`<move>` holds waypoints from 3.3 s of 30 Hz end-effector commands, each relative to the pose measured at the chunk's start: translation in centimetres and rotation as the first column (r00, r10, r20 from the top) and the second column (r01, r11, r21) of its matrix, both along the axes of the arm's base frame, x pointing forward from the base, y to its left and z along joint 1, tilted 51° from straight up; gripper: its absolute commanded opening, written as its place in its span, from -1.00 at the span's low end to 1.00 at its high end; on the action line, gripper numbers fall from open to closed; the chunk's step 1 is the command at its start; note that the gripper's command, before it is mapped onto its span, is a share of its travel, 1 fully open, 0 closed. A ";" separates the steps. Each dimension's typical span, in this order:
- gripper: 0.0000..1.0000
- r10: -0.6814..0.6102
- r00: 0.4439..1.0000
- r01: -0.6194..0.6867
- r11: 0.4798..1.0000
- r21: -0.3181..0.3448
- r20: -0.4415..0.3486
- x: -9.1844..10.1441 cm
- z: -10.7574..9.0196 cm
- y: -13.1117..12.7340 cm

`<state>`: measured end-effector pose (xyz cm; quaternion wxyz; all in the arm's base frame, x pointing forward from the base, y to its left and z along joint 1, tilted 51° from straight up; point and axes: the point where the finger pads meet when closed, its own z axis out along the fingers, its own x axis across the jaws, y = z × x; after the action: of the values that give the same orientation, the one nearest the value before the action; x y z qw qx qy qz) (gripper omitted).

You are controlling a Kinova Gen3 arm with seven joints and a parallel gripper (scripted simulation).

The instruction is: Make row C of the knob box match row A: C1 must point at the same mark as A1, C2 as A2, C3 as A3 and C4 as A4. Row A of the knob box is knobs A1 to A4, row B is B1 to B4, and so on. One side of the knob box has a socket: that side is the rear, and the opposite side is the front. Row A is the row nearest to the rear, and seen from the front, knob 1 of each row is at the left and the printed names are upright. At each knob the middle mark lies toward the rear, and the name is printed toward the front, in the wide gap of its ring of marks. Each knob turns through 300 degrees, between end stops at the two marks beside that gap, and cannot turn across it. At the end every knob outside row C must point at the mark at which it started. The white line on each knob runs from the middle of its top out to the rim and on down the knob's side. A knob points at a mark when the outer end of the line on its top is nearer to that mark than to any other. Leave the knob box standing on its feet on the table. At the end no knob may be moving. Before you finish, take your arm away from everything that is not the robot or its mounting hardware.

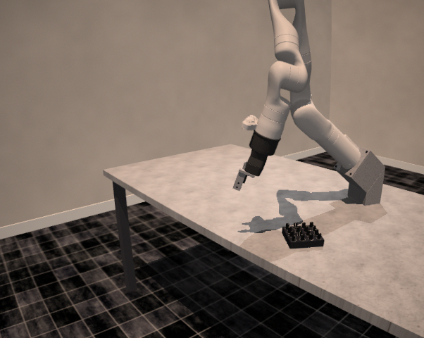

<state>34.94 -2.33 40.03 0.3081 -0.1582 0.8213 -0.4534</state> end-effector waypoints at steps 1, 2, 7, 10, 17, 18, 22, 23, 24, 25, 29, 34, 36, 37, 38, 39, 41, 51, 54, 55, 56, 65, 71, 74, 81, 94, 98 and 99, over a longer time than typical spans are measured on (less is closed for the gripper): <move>1.00 -0.002 1.000 0.002 1.000 0.005 0.008 0.1 -0.1 0.1; 1.00 -0.002 1.000 0.002 1.000 0.005 0.008 0.1 -0.1 0.1; 1.00 0.022 1.000 -0.022 1.000 -0.001 -0.010 0.5 -1.3 0.8; 1.00 0.024 1.000 -0.024 1.000 -0.001 -0.008 0.6 -1.2 0.9; 1.00 0.047 0.999 -0.048 0.999 -0.007 -0.026 0.9 -2.4 1.6; 1.00 0.048 0.999 -0.048 0.999 -0.007 -0.025 0.9 -2.4 1.7; 1.00 0.071 0.997 -0.071 0.997 -0.011 -0.044 1.3 -3.6 2.4; 1.00 0.071 0.997 -0.071 0.997 -0.011 -0.044 1.3 -3.6 2.4; 1.00 0.071 0.997 -0.071 0.997 -0.011 -0.044 1.3 -3.6 2.4; 1.00 0.071 0.997 -0.071 0.997 -0.011 -0.044 1.3 -3.6 2.4; 1.00 0.073 0.996 -0.073 0.997 -0.010 -0.042 1.3 -3.5 2.5; 1.00 0.094 0.994 -0.095 0.995 -0.013 -0.061 1.6 -4.8 3.1; 1.00 0.094 0.994 -0.095 0.995 -0.013 -0.061 1.6 -4.8 3.1; 1.00 0.095 0.994 -0.096 0.995 -0.013 -0.060 1.6 -4.7 3.2; 1.00 0.095 0.994 -0.096 0.995 -0.013 -0.060 1.6 -4.7 3.2; 1.00 0.095 0.994 -0.096 0.995 -0.013 -0.059 1.6 -4.7 3.2; 1.00 0.095 0.994 -0.096 0.995 -0.013 -0.059 1.6 -4.7 3.2; 1.00 0.117 0.990 -0.119 0.993 -0.014 -0.077 1.9 -5.9 3.9; 1.00 0.136 0.986 -0.138 0.990 -0.015 -0.097 2.0 -7.1 4.4; 1.00 0.136 0.986 -0.138 0.990 -0.015 -0.097 2.0 -7.1 4.4; 1.00 0.136 0.986 -0.138 0.990 -0.015 -0.097 2.0 -7.1 4.4; 1.00 0.156 0.981 -0.159 0.987 -0.015 -0.114 2.1 -8.3 5.0; 1.00 0.212 0.962 -0.217 0.976 -0.009 -0.170 2.2 -11.8 6.8; 1.00 0.254 0.943 -0.260 0.966 0.004 -0.216 2.0 -14.7 8.0; 1.00 0.304 0.912 -0.309 0.951 0.029 -0.276 1.4 -18.6 9.5; 1.00 0.347 0.879 -0.347 0.936 0.060 -0.327 0.5 -22.0 10.6; 1.00 0.351 0.877 -0.351 0.934 0.062 -0.329 0.4 -22.2 10.8; 1.00 0.351 0.876 -0.351 0.934 0.062 -0.329 0.4 -22.2 10.8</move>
<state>35.44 8.44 18.13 0.2400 -0.3823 0.8169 -0.3591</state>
